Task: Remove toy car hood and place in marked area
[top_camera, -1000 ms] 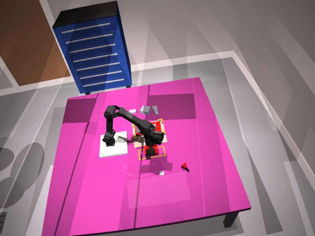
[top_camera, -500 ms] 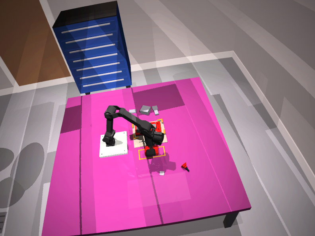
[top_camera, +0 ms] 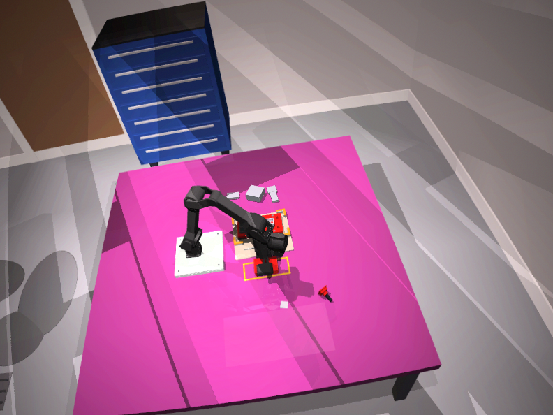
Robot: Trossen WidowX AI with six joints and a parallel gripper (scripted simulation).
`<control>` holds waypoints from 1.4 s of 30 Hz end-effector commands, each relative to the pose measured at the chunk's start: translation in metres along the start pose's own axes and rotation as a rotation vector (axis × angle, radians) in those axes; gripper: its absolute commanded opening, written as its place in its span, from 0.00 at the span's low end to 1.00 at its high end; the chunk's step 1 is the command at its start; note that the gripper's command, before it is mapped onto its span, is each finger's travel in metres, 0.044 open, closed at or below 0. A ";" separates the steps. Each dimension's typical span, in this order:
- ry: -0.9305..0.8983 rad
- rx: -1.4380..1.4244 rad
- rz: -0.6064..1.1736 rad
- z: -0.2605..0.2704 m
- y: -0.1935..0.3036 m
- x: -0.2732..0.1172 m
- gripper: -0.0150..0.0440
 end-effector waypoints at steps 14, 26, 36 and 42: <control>0.000 0.000 0.000 0.000 0.000 0.004 0.52; 0.000 0.000 0.001 0.000 -0.002 -0.011 1.00; -0.001 0.000 0.005 0.000 -0.001 -0.069 1.00; -0.001 0.000 0.005 0.000 -0.001 -0.069 1.00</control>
Point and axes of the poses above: the point midway between the two fingers, 35 mm back from their tips, its own x axis out along the fingers, its own z axis across the jaws, y = z × x, the point moved 7 cm from there along -x, back along the fingers, and after that the axes turned 15 degrees about x, right-handed, at the moved point
